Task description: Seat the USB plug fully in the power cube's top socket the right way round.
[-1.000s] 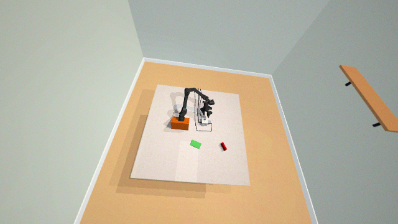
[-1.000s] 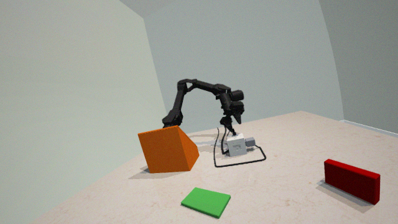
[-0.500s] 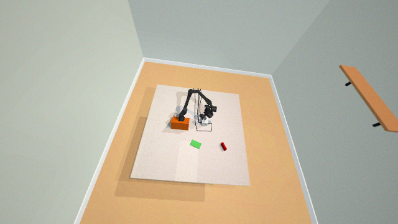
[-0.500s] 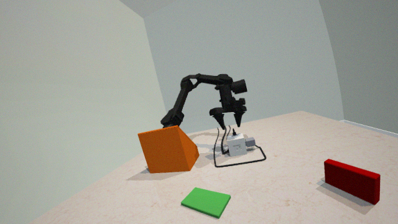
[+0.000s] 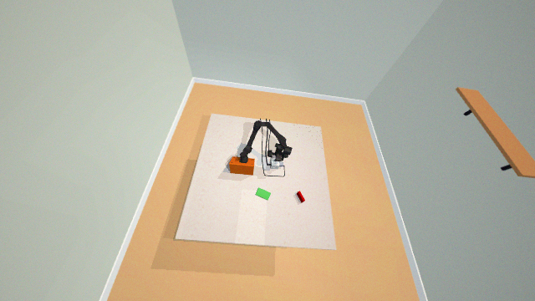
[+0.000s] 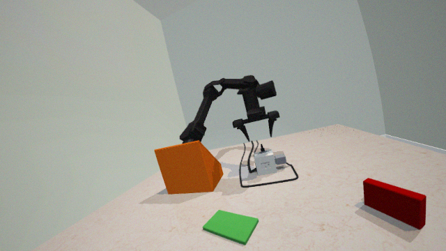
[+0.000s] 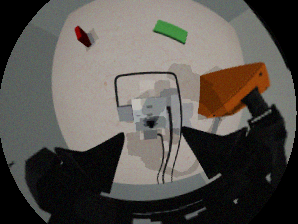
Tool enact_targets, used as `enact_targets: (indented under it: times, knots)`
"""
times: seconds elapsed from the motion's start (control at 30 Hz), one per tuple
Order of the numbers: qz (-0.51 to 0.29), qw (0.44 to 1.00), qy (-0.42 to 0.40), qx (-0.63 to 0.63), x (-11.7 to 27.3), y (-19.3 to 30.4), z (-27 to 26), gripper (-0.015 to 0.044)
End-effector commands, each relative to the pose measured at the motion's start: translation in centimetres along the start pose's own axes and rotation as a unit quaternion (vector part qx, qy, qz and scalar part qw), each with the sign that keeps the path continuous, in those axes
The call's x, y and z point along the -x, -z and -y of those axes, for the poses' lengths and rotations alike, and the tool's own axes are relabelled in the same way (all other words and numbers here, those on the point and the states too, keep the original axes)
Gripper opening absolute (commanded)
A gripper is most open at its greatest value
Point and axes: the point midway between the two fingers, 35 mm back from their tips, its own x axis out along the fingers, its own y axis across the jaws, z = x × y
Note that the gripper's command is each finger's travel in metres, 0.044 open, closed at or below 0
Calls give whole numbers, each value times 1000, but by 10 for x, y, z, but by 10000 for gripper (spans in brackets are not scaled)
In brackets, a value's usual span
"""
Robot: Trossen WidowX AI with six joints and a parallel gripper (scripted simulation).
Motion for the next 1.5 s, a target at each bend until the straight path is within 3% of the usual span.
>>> enact_targets:
  times: [0.0,1.03,1.47]
  knots:
    - [-4,1000,-2,-8,0,0,-1,440]
    - [-4,1000,-2,-7,-29,1,-1,440]
    - [-2,1000,-1,-4,-27,1,0,99]
